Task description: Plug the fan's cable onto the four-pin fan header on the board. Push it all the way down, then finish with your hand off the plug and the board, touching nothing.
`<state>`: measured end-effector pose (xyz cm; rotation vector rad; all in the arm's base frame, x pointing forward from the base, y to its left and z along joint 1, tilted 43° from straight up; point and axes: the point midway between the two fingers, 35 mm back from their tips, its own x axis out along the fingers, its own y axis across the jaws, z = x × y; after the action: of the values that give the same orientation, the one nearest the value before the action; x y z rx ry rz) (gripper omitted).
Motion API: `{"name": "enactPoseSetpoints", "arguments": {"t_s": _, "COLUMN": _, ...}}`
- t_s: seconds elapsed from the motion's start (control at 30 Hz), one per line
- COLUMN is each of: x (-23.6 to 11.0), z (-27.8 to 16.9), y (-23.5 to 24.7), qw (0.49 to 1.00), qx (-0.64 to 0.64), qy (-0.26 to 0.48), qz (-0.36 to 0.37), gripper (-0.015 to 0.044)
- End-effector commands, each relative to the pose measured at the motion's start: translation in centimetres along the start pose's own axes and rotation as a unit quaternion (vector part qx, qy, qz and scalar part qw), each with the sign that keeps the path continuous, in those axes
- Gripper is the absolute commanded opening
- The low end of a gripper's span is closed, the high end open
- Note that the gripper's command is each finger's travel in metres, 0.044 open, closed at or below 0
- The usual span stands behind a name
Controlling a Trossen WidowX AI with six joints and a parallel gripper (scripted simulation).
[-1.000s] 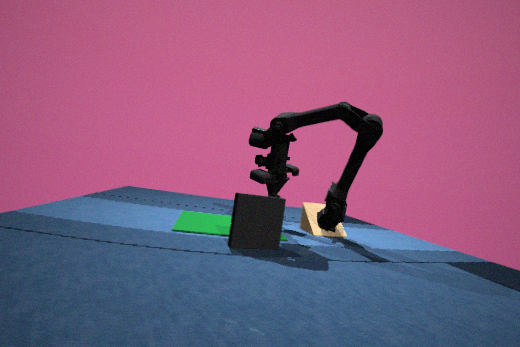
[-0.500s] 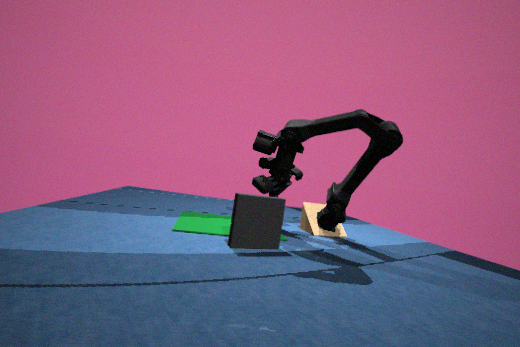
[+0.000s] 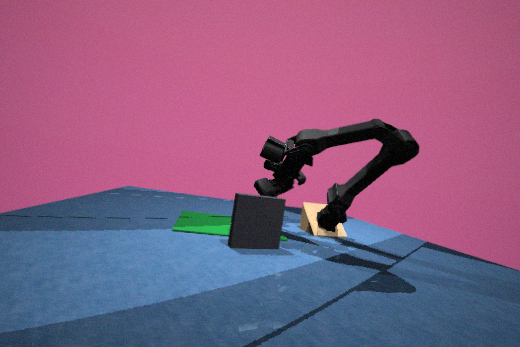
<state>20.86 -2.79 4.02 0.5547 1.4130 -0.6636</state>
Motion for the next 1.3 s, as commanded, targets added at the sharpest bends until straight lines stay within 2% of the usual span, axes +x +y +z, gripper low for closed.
{"name": "enactPoseSetpoints", "arguments": {"t_s": 0.0, "x": -0.1, "z": 0.0, "y": 0.0, "qw": 0.999, "qx": 0.009, "qy": -0.035, "qz": 0.002, "gripper": 0.0000}}
{"name": "enactPoseSetpoints", "arguments": {"t_s": 0.57, "x": -0.6, "z": -0.2, "y": 0.3, "qw": 0.982, "qx": 0.056, "qy": -0.176, "qz": 0.041, "gripper": 0.0000}}
{"name": "enactPoseSetpoints", "arguments": {"t_s": 1.27, "x": -1.6, "z": -0.4, "y": 0.7, "qw": 0.932, "qx": 0.134, "qy": -0.307, "qz": 0.138, "gripper": 0.0000}}
